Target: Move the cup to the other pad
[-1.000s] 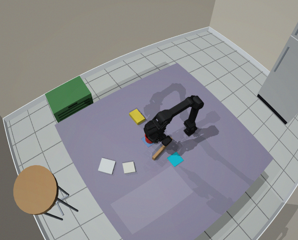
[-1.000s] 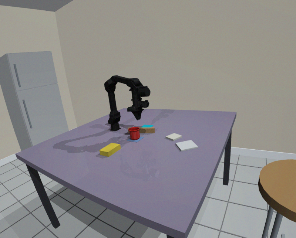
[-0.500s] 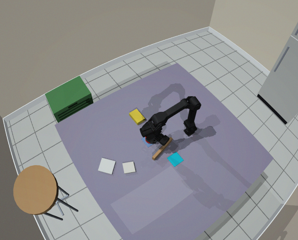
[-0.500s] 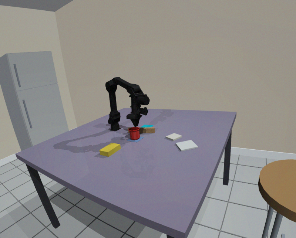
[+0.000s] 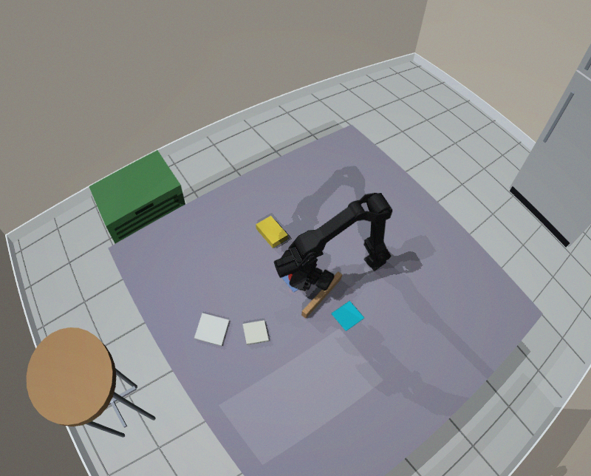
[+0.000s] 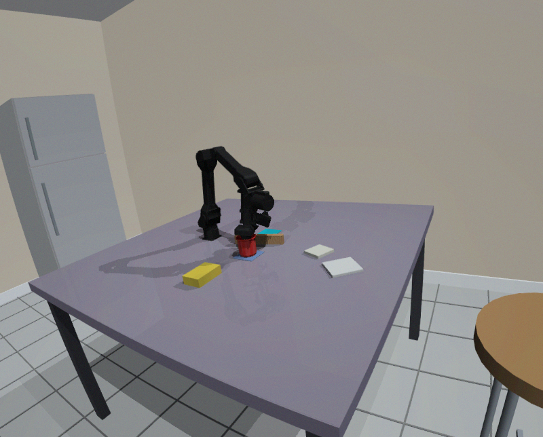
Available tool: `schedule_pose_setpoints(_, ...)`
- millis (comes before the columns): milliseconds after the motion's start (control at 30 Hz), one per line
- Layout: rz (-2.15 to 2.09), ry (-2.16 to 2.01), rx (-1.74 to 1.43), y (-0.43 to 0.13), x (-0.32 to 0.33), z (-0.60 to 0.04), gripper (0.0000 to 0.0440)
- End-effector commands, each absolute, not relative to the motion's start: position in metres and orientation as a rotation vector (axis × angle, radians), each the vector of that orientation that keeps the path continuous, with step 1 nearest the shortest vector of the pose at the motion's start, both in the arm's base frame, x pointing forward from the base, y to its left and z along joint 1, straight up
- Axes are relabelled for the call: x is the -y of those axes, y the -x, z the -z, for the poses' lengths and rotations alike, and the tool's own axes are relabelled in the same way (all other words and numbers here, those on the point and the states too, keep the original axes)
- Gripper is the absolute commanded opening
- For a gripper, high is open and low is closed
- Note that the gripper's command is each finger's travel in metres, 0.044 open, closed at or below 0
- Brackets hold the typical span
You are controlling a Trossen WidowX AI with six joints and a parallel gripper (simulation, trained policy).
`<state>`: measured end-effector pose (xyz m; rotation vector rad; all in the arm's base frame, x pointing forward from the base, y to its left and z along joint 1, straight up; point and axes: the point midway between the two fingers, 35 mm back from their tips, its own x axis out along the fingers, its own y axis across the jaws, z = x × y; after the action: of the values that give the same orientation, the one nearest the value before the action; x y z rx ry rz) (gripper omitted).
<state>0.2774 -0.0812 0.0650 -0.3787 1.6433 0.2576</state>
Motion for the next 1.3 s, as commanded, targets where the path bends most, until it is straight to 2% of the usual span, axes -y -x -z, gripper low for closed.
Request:
schedule_pose_setpoints(0, -0.316, 0.416, -1.648, -0.275, 0.082, -0.054, 0.0058)
schedule_pose_setpoints(67, -0.342, 0.436, -1.651, -0.274, 0.083, -0.052, 0.0011)
schedule_pose_setpoints(100, -0.354, 0.446, -1.652, -0.273, 0.083, -0.052, 0.0000)
schedule_pose_setpoints(1267, -0.595, 0.665, -1.539, -0.273, 0.041, -0.117, 0.0000)
